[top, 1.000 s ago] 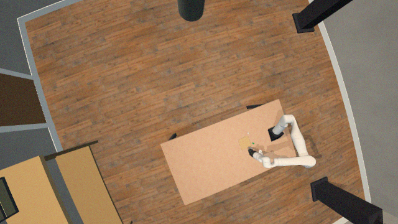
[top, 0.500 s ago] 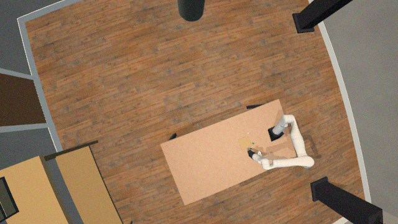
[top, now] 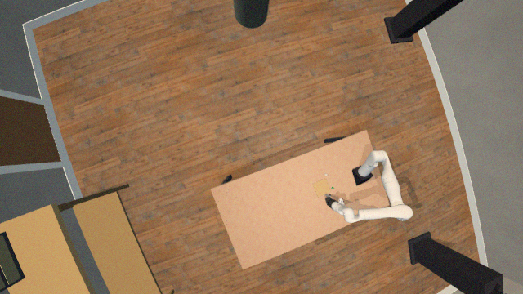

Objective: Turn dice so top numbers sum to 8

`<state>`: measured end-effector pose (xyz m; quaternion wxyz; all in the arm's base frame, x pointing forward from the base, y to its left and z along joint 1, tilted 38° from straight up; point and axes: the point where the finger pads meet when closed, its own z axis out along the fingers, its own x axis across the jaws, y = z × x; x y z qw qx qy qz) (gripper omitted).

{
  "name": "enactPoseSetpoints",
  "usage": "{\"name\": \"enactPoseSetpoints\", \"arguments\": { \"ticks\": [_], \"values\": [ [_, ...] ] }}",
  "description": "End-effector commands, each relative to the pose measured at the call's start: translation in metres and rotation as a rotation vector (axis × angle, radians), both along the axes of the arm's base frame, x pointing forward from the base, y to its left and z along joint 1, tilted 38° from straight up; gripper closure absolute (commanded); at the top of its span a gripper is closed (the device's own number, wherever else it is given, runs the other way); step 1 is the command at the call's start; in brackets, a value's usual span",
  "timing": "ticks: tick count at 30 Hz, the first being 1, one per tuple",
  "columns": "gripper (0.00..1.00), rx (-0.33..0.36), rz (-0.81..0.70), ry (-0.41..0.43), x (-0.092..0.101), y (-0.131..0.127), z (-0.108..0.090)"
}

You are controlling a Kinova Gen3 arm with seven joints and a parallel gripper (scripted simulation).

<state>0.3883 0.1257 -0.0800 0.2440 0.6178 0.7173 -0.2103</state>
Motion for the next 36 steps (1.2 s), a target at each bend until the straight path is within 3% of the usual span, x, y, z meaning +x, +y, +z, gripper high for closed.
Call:
{"name": "enactPoseSetpoints", "arguments": {
  "ticks": [1, 19, 23, 32, 36],
  "values": [
    [0.00, -0.002, -0.009, -0.001, 0.000, 0.000, 0.001],
    [0.00, -0.002, -0.009, -0.001, 0.000, 0.002, 0.004],
    [0.00, -0.002, -0.009, -0.001, -0.002, 0.013, 0.019],
    [0.00, -0.002, -0.009, -0.001, -0.008, 0.056, 0.075],
    [0.00, -0.002, -0.009, -0.001, -0.009, 0.063, 0.083]
  ]
}}
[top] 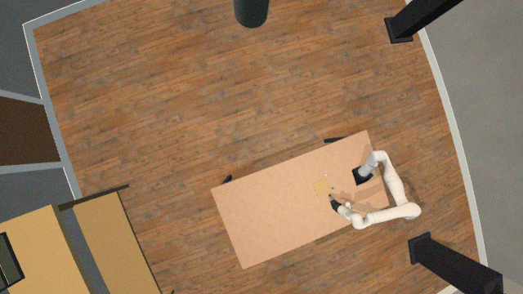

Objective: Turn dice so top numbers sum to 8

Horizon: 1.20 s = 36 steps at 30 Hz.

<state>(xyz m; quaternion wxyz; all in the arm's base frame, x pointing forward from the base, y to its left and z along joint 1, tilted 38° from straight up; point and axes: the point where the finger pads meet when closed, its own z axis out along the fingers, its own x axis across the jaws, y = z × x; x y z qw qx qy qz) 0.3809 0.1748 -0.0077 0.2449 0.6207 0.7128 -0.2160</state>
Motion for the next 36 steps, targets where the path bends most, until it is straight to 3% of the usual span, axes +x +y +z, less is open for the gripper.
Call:
{"name": "enactPoseSetpoints", "arguments": {
  "ticks": [1, 18, 24, 30, 33, 36],
  "values": [
    [0.00, 0.008, 0.003, -0.004, -0.002, 0.016, 0.014],
    [0.00, 0.009, -0.015, -0.019, -0.002, 0.014, 0.023],
    [0.00, 0.022, -0.180, -0.156, -0.002, -0.038, 0.062],
    [0.00, 0.045, -0.395, -0.324, -0.019, -0.102, 0.105],
    [0.00, 0.045, -0.399, -0.326, -0.019, -0.103, 0.105],
    [0.00, 0.059, -0.510, -0.407, -0.035, -0.133, 0.122]
  ]
}}
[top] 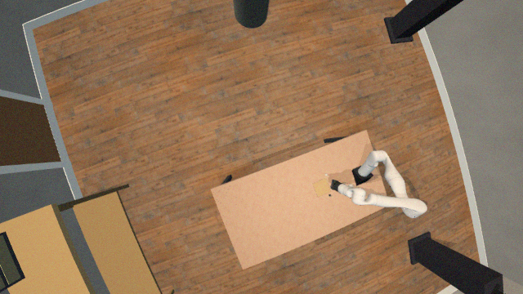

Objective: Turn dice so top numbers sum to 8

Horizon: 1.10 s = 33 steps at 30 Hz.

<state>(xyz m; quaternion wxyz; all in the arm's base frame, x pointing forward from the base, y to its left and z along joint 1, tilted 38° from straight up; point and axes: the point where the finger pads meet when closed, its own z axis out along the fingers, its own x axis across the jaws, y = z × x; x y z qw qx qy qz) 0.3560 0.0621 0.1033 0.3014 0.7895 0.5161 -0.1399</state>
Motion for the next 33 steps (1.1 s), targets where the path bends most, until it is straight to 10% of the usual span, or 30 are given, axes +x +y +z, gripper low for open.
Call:
{"name": "enactPoseSetpoints", "arguments": {
  "ticks": [1, 33],
  "values": [
    [0.00, 0.028, -0.106, -0.082, -0.014, -0.027, 0.015],
    [0.00, 0.038, -0.182, -0.135, -0.025, -0.042, 0.021]
  ]
}}
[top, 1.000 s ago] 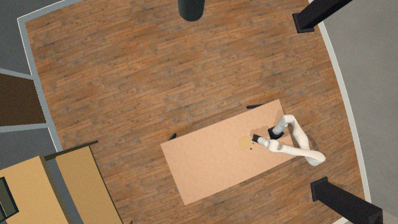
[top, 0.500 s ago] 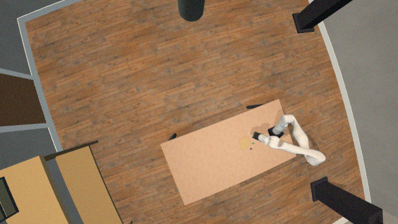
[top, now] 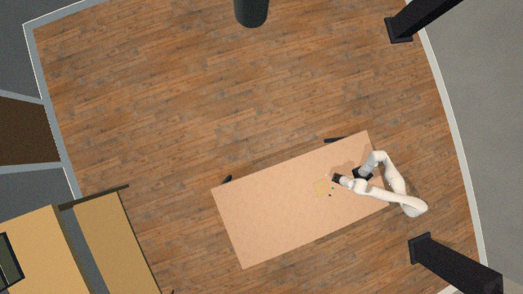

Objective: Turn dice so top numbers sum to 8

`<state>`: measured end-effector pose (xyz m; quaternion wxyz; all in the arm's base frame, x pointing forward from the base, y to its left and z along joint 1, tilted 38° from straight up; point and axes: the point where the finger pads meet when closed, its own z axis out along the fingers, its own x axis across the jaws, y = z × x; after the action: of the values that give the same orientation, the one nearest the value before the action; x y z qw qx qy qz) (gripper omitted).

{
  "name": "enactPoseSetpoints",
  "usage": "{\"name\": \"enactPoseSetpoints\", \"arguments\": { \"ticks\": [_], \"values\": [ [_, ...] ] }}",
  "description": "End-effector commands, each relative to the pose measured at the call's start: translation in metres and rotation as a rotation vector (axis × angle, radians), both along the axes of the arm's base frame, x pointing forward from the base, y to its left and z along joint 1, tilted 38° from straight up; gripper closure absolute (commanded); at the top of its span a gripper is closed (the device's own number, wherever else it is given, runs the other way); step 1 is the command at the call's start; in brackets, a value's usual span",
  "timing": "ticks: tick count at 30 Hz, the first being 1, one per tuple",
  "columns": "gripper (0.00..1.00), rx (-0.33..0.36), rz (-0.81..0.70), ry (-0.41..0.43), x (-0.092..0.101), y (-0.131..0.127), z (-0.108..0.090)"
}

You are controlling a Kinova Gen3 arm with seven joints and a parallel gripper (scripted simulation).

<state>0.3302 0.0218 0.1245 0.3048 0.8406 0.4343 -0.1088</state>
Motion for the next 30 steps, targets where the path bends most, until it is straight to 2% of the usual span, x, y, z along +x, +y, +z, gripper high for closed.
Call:
{"name": "enactPoseSetpoints", "arguments": {
  "ticks": [1, 7, 12, 14, 29, 30],
  "values": [
    [0.00, 0.004, -0.027, -0.024, 0.001, -0.002, -0.001],
    [0.00, 0.012, -0.118, -0.084, -0.001, -0.004, -0.005],
    [0.00, 0.023, -0.248, -0.173, -0.004, -0.007, -0.011],
    [0.00, 0.023, -0.248, -0.173, -0.004, -0.007, -0.011],
    [0.00, 0.073, -0.801, -0.587, -0.004, -0.022, -0.031],
    [0.00, 0.073, -0.801, -0.587, -0.004, -0.022, -0.031]
  ]
}}
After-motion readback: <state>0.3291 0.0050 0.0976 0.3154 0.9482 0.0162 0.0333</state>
